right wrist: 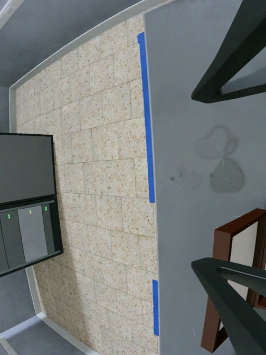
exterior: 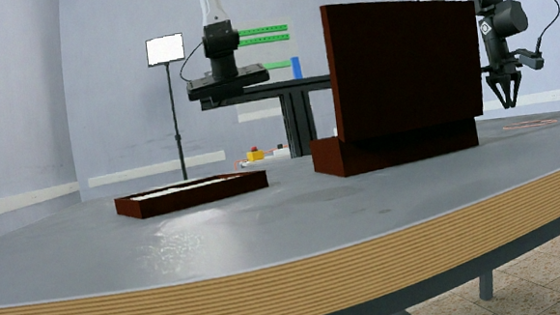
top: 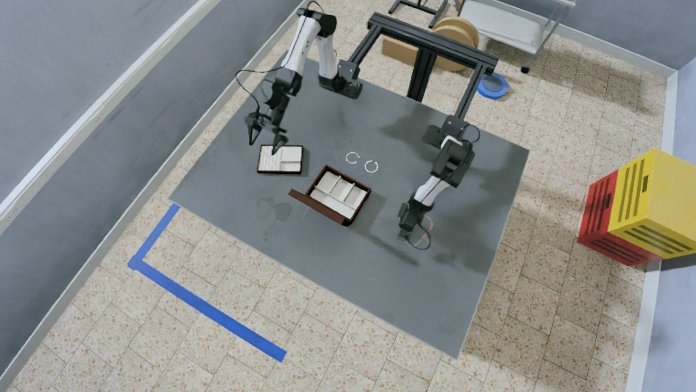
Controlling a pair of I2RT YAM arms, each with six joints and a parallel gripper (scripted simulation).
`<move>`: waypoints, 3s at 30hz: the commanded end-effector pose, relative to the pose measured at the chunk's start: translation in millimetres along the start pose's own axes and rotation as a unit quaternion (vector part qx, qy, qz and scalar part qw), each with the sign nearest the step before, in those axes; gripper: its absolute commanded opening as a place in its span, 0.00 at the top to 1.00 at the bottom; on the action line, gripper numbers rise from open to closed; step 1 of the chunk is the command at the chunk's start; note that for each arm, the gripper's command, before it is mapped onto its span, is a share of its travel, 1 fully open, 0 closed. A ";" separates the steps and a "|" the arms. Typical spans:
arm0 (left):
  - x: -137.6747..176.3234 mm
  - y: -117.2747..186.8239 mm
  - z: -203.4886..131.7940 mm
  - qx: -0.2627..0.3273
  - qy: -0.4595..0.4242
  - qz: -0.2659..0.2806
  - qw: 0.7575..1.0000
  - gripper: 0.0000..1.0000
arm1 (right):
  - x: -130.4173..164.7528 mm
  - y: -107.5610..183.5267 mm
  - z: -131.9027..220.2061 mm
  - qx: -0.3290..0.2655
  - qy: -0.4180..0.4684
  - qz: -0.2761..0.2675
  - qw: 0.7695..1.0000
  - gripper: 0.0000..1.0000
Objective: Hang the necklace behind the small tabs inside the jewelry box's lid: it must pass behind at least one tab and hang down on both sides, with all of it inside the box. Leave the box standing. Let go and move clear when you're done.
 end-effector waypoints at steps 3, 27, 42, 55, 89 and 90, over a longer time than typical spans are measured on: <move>-2.6 10.0 -5.5 0.010 -0.015 -0.008 1.000 0.75 | -22.3 7.6 6.9 -0.016 0.004 -0.035 0.999 0.00; -9.7 -2.5 -0.9 0.008 -0.006 -0.019 1.000 0.75 | -15.2 7.4 6.1 -0.009 -0.002 -0.026 1.000 0.00; -11.8 -14.6 -5.8 0.010 -0.012 -0.023 1.000 0.75 | -15.2 7.4 6.1 -0.009 -0.002 -0.026 1.000 0.00; -9.2 -29.7 -2.4 0.008 -0.008 -0.018 1.000 0.75 | -15.2 7.4 6.1 -0.009 -0.002 -0.026 1.000 0.00; -6.9 -42.7 -0.9 0.004 -0.007 -0.016 1.000 0.75 | -15.2 7.4 6.1 -0.009 -0.002 -0.026 1.000 0.00; -6.9 -42.7 -0.9 0.004 -0.007 -0.016 1.000 0.75 | -15.2 7.4 6.1 -0.009 -0.002 -0.026 1.000 0.00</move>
Point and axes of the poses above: on each arm, the point where the finger pads meet when closed, its own y axis back along the fingers, its own z axis across the jaws, x = y × z, the point moved 8 cm from there along y, back along the fingers, and after that the axes turned 8 degrees about -y, right-handed, at the moved point
